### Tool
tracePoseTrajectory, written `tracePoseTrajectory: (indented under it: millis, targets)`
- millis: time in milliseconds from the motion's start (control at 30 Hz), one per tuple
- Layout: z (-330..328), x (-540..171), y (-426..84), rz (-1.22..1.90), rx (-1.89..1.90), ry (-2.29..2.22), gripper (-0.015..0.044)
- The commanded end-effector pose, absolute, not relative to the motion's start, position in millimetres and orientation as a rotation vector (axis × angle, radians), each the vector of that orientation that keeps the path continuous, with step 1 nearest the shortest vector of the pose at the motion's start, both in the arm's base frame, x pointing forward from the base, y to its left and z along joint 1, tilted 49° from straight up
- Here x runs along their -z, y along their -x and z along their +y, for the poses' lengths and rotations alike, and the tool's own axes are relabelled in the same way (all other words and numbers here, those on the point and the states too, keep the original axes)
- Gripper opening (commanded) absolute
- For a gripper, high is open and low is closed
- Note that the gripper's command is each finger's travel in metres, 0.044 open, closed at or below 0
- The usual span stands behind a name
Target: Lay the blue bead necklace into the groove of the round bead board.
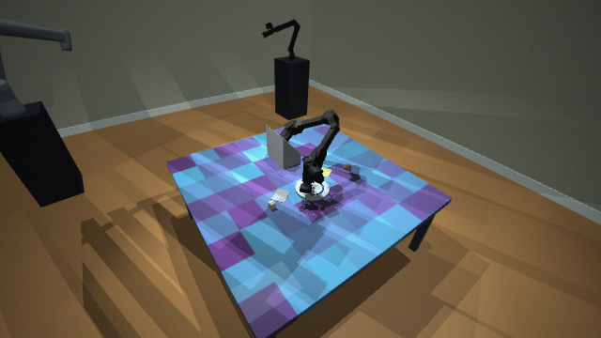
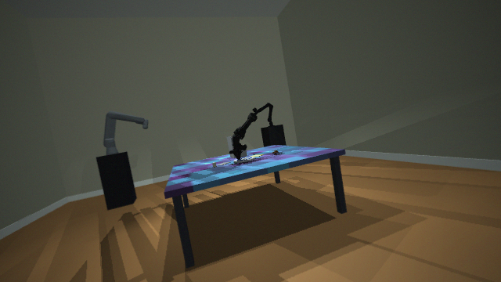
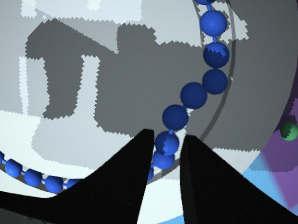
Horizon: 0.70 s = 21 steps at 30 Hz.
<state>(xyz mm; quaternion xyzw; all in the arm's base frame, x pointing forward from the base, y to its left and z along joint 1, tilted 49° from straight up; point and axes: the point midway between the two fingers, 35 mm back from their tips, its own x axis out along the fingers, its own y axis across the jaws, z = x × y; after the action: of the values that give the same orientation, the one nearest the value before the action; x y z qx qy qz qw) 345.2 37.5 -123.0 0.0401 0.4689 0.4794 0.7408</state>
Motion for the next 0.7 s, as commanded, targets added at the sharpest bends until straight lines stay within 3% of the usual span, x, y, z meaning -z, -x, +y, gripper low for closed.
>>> tracePoseTrajectory:
  millis: [0, 667]
  targets:
    - [37.6, 122.8, -345.2, 1.028, -1.052, -0.087, 0.0000]
    - [36.3, 121.5, -344.8, 1.029, -1.052, -0.090, 0.0000]
